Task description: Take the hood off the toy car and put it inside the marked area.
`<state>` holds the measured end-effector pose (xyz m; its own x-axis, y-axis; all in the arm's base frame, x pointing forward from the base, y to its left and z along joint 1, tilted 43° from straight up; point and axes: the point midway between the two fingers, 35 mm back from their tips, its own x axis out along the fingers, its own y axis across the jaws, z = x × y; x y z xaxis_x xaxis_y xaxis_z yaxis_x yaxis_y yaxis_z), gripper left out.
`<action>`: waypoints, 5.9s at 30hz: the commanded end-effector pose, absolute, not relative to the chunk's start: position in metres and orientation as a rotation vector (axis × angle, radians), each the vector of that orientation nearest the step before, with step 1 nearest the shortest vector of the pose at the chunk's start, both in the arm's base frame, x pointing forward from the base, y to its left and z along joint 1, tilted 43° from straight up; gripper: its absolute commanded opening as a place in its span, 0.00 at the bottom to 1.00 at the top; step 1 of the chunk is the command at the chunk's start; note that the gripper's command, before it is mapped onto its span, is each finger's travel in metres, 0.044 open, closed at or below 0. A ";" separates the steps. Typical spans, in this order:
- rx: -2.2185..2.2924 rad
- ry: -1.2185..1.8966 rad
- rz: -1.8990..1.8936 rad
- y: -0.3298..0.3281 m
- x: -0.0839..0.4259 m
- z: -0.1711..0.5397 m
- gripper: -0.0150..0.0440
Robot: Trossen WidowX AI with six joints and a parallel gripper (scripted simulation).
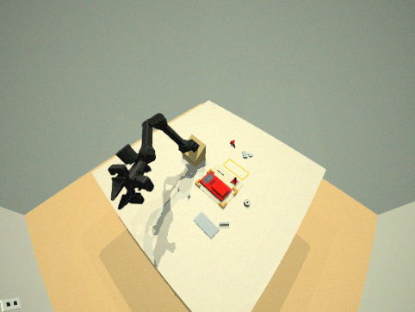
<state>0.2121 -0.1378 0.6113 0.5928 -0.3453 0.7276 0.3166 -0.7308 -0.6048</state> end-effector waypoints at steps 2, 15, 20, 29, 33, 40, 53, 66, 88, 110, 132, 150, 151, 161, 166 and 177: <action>-2.066 0.021 -1.134 -0.140 0.218 0.608 0.72; -1.717 0.096 -0.705 -0.153 0.318 0.514 1.00; -1.624 0.137 -0.628 -0.155 0.336 0.491 1.00; -1.315 0.309 -0.421 -0.151 0.385 0.409 1.00; -1.183 0.404 -0.347 -0.143 0.402 0.369 1.00; -0.976 0.585 -0.253 -0.125 0.419 0.299 1.00; -0.649 1.008 -0.239 -0.082 0.404 0.170 1.00; -0.560 1.422 -0.499 -0.042 0.338 0.078 1.00; -0.587 1.471 -0.577 -0.041 0.327 0.064 1.00; -0.587 1.471 -0.577 -0.050 0.328 0.054 1.00; -0.588 1.470 -0.577 -0.059 0.329 0.043 1.00; -0.589 1.470 -0.578 -0.066 0.329 0.035 1.00; -0.589 1.470 -0.578 -0.067 0.329 0.035 1.00; -0.589 1.470 -0.579 -0.070 0.329 0.031 1.00; -0.589 1.470 -0.579 -0.072 0.329 0.030 1.00; -0.589 1.470 -0.579 -0.075 0.329 0.026 1.00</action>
<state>0.3291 -0.0738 0.0268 0.0207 -0.6778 -0.7349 0.0051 0.7352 -0.6779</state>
